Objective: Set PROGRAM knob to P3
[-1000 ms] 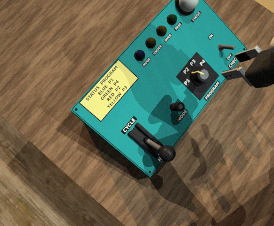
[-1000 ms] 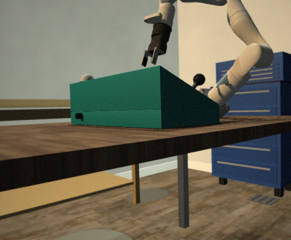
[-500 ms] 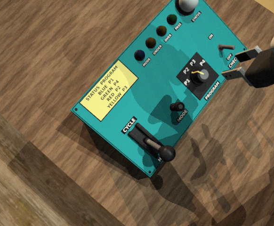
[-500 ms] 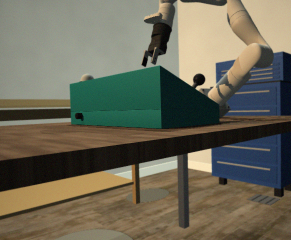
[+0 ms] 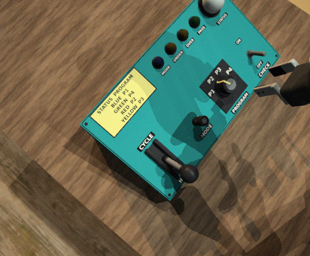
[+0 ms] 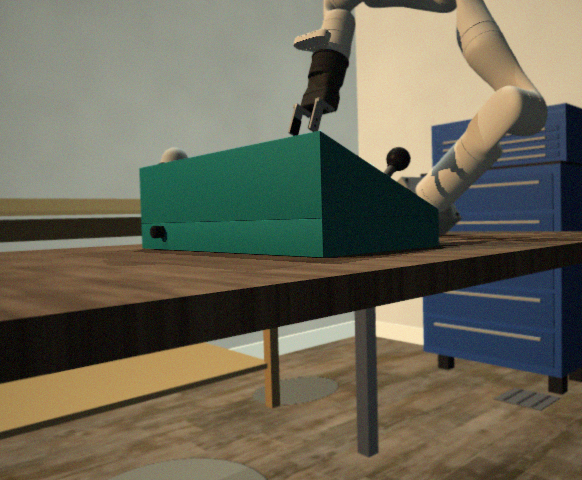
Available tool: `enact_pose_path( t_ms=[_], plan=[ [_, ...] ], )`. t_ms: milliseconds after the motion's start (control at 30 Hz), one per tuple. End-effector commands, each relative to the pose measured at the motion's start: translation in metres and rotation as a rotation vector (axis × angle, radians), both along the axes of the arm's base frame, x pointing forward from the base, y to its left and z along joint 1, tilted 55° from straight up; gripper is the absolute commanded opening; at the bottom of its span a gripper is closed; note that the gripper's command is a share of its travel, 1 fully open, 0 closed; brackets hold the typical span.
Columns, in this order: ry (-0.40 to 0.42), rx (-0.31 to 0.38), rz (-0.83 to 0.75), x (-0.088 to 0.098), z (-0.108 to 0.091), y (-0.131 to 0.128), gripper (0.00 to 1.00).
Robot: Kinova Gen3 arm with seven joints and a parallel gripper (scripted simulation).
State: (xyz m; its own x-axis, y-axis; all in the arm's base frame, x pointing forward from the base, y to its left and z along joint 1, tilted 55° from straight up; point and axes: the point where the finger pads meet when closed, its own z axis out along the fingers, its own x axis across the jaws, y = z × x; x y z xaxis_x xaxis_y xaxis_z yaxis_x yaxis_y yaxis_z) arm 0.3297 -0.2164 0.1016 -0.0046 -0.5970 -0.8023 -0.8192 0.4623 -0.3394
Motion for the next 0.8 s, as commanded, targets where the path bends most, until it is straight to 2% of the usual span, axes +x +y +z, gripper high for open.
enact_pose_path(
  t_ms=[0, 433, 767],
  plan=[
    [0.0, 0.0, -0.005, -0.006, 0.0, 0.002, 1.0],
    [0.0, 0.0, -0.005, -0.021, -0.003, 0.014, 1.0],
    [0.0, 0.0, -0.005, -0.023, -0.003, 0.015, 1.0]
  ],
)
